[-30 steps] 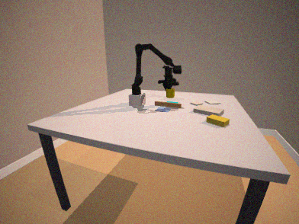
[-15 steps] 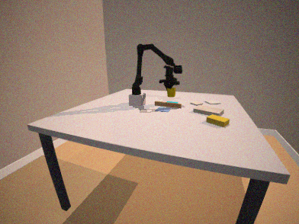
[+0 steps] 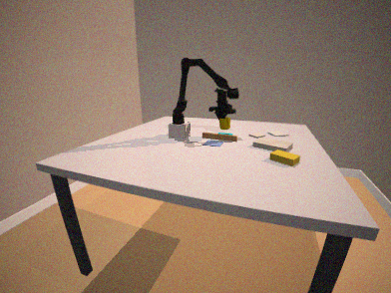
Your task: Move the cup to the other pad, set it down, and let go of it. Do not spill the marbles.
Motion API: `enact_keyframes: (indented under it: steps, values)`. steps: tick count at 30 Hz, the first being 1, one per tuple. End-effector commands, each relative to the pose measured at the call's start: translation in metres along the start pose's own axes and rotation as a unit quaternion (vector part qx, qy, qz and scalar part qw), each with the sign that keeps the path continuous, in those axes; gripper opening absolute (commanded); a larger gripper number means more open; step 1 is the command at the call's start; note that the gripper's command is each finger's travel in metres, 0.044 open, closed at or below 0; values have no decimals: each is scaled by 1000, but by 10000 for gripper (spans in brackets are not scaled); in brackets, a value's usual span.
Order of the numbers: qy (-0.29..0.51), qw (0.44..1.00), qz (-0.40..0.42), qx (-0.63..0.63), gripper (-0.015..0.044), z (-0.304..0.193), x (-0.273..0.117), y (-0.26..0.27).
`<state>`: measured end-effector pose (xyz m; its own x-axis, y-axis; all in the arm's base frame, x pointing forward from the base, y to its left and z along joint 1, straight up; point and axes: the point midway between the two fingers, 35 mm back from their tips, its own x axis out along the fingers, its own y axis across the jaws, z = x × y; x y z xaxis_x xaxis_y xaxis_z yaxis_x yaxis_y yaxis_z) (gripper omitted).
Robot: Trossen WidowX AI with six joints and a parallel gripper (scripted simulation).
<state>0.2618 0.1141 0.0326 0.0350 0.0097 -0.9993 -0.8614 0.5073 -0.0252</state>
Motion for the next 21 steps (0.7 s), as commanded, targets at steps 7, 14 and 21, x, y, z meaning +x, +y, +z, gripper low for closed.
enact_keyframes:
  steps: [7, 14, 21]
  values:
    - [4, 1000, 4, 3, 0, -2, 19, 3]
    - [4, 1000, 4, 3, 0, -2, 32, 4]
    - [4, 1000, 4, 3, 0, -2, 38, 4]
